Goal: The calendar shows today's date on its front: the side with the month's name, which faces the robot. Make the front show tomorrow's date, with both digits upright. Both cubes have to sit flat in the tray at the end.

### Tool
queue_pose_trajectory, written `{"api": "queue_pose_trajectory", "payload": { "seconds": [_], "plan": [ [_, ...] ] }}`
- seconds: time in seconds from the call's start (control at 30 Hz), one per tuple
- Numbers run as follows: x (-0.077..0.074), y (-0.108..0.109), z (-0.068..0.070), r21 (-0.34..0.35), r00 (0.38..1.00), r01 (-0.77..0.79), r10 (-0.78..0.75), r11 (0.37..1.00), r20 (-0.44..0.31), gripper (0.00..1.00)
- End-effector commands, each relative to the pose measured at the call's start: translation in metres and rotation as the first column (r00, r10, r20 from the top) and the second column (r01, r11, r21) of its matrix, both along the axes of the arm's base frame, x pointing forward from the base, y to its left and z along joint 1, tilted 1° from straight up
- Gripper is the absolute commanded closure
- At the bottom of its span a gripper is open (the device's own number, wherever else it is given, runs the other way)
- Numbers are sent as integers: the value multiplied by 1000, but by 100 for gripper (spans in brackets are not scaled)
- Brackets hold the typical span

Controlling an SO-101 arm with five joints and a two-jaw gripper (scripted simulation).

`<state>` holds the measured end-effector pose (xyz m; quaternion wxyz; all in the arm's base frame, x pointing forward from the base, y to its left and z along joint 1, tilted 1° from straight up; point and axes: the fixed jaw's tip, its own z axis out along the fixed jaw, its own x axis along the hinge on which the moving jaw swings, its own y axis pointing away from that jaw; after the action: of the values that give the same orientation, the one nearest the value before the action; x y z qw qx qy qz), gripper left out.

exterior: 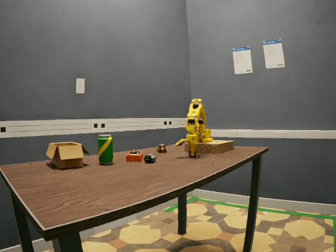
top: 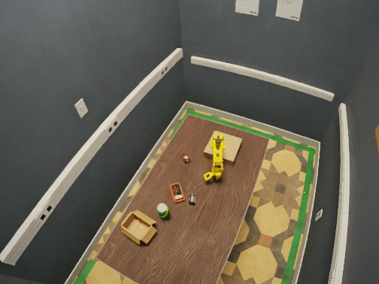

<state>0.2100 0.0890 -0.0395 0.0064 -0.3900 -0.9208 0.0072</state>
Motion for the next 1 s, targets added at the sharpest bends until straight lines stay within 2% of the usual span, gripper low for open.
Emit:
{"api": "queue_pose_trajectory", "payload": {
  "seconds": [0.0, 0.5, 0.97],
  "plan": [
    [-1, -1, 1, 2, 1000, 17, -17, 1000, 4, 84],
    [-1, -1, 1, 2, 1000, 17, -17, 1000, 3, 99],
    [0, -1, 4, 2, 1000, 16, -16, 1000, 4, 100]
  ]
}}
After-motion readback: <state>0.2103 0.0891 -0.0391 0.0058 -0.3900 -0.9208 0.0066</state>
